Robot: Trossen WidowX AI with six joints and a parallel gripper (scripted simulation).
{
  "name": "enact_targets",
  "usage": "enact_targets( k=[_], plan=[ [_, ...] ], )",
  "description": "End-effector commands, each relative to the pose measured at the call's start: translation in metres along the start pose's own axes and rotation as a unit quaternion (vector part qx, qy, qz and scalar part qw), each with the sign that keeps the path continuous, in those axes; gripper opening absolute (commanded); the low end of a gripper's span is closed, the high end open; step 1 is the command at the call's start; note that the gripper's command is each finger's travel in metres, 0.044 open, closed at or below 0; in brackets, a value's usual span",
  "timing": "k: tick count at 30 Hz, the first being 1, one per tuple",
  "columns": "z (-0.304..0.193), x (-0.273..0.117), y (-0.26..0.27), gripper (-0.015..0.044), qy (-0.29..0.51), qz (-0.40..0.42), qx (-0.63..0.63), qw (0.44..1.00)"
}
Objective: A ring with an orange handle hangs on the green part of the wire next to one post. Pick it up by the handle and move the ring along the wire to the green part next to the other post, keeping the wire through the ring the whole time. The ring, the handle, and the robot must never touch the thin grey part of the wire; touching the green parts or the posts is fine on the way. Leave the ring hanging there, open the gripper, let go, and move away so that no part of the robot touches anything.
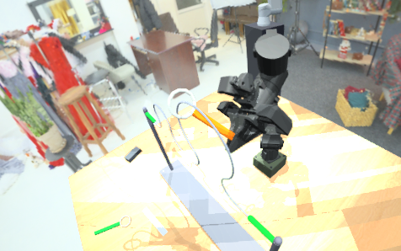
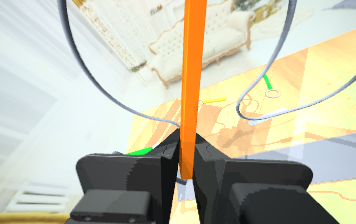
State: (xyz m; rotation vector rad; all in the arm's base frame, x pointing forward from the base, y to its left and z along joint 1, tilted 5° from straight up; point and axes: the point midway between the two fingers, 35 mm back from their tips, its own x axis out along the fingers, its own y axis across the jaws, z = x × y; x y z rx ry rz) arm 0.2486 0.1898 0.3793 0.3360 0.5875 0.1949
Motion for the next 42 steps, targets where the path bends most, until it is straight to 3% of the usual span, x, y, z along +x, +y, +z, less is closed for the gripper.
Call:
enact_targets(
  k=[1,42],
  plan=[
    [0.002,-0.001,-0.001,-0.015,-0.006,-0.011,-0.021,1.0],
    [0.006,-0.001,-0.015,-0.015,-0.035,-0.132,-0.239,0.961]
  ],
)
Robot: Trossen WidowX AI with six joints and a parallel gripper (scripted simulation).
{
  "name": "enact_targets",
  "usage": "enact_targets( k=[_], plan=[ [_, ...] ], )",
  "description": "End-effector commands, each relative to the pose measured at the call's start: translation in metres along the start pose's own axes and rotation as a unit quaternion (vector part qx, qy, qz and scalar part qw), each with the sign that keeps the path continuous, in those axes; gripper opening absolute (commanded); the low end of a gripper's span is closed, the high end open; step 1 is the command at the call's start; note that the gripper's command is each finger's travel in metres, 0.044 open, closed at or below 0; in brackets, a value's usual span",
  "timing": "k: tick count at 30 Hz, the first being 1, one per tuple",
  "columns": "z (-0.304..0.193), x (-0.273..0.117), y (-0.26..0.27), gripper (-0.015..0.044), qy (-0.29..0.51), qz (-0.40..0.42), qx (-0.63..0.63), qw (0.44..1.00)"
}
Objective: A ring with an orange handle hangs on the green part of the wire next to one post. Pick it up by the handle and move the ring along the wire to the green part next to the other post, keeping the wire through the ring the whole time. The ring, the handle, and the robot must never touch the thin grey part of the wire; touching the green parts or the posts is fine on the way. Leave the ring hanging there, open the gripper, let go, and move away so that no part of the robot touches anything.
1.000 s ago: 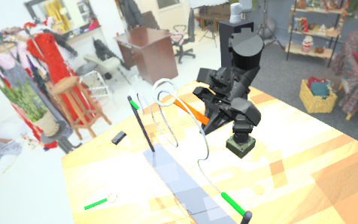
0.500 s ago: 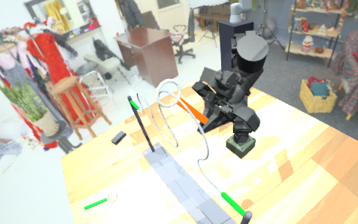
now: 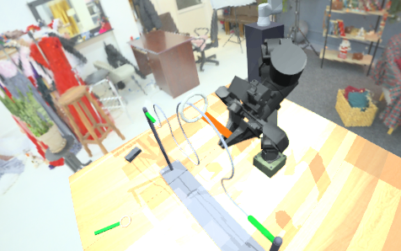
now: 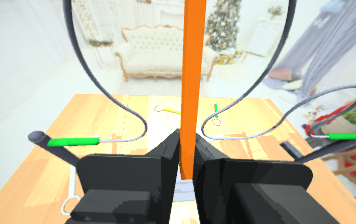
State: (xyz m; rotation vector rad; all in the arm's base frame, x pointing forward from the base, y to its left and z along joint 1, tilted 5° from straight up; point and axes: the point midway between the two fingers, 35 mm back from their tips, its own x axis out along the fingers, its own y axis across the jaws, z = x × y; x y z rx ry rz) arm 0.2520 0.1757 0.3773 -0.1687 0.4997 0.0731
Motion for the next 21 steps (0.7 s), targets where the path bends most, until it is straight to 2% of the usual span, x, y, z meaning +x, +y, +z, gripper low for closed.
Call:
enact_targets(
  k=[1,21],
  plan=[
    [0.0009,-0.0002,-0.002,-0.015,-0.004,-0.013,-0.021,1.0],
    [0.0016,0.0003,-0.0092,-0.015,-0.018,-0.072,-0.13,0.989]
  ],
)
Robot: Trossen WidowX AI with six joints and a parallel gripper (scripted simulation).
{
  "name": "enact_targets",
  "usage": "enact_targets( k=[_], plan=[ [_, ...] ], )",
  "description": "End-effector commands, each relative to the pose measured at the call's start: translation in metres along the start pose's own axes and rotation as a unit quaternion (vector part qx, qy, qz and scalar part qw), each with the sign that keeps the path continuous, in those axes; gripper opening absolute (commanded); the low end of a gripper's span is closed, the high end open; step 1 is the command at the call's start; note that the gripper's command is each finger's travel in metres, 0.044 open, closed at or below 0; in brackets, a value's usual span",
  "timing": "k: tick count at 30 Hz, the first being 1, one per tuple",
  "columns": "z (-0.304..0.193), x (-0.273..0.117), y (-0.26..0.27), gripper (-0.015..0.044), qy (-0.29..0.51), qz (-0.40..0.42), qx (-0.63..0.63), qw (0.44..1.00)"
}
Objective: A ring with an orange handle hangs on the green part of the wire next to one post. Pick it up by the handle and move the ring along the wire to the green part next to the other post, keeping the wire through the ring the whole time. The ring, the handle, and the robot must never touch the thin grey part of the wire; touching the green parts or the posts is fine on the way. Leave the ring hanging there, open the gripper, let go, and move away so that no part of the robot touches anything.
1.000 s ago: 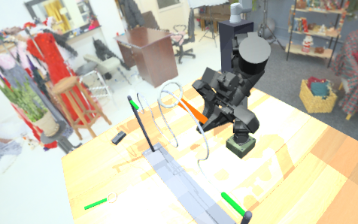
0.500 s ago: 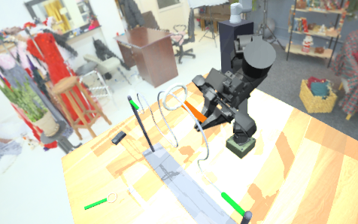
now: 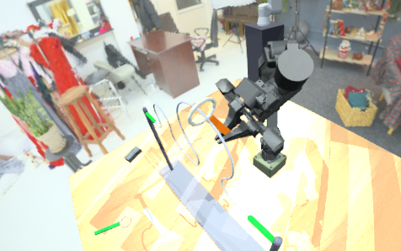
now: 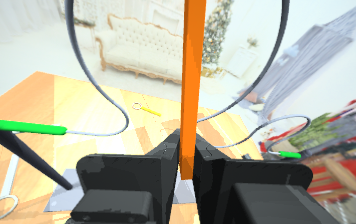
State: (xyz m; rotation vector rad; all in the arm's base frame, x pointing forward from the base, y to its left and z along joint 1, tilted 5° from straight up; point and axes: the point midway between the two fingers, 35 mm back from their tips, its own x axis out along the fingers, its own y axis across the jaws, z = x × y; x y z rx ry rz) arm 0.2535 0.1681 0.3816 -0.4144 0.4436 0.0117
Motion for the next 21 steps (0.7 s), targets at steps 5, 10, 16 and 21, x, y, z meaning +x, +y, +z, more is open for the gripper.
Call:
enact_targets(
  k=[5,10,16,21],
  plan=[
    [-0.0017,0.0016,-0.0022,-0.015,-0.004,-0.026,-0.046,0.999],
    [-0.0015,0.0017,-0.004,-0.015,-0.008,-0.04,-0.074,0.996],
    [-0.0012,0.0019,-0.0061,-0.015,-0.012,-0.058,-0.106,0.993],
    [-0.0009,0.0019,-0.0079,-0.015,-0.015,-0.072,-0.133,0.988]
  ],
)
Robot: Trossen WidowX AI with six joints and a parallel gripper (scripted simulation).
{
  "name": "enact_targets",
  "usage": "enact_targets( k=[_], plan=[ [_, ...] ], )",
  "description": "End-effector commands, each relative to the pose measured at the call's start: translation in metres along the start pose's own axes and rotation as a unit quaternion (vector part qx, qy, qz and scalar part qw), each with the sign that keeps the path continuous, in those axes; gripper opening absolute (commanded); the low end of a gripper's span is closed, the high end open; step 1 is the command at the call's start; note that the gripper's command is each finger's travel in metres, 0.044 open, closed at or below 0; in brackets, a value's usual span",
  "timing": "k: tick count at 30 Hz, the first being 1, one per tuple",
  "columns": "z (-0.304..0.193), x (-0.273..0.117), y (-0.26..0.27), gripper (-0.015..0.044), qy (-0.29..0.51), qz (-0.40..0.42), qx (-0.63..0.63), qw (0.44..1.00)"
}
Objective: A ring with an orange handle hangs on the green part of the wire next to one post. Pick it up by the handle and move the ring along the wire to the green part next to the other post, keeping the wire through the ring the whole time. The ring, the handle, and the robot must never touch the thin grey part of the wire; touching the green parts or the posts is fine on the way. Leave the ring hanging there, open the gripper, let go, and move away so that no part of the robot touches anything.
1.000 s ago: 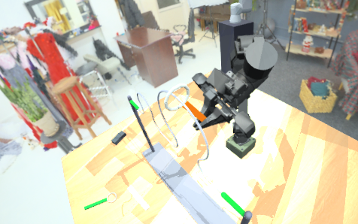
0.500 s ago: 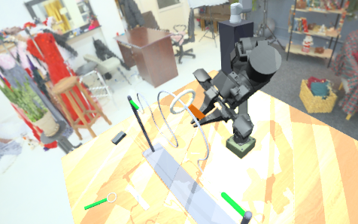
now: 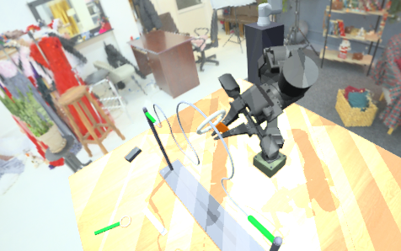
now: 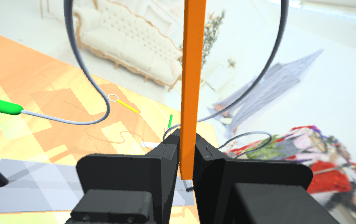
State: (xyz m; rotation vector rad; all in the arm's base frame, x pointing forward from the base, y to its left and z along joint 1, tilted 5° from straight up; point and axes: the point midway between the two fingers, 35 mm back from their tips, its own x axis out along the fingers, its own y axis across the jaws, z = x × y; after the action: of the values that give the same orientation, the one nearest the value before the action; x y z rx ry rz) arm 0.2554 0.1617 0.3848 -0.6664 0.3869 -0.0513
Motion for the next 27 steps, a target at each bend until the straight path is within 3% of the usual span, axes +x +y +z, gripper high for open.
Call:
enact_targets(
  k=[1,27],
  plan=[
    [-0.0019,0.0011,-0.0004,-0.015,-0.001,-0.013,-0.024,1.0],
    [-0.0005,0.0016,-0.0094,-0.015,-0.019,-0.087,-0.162,0.983]
  ],
)
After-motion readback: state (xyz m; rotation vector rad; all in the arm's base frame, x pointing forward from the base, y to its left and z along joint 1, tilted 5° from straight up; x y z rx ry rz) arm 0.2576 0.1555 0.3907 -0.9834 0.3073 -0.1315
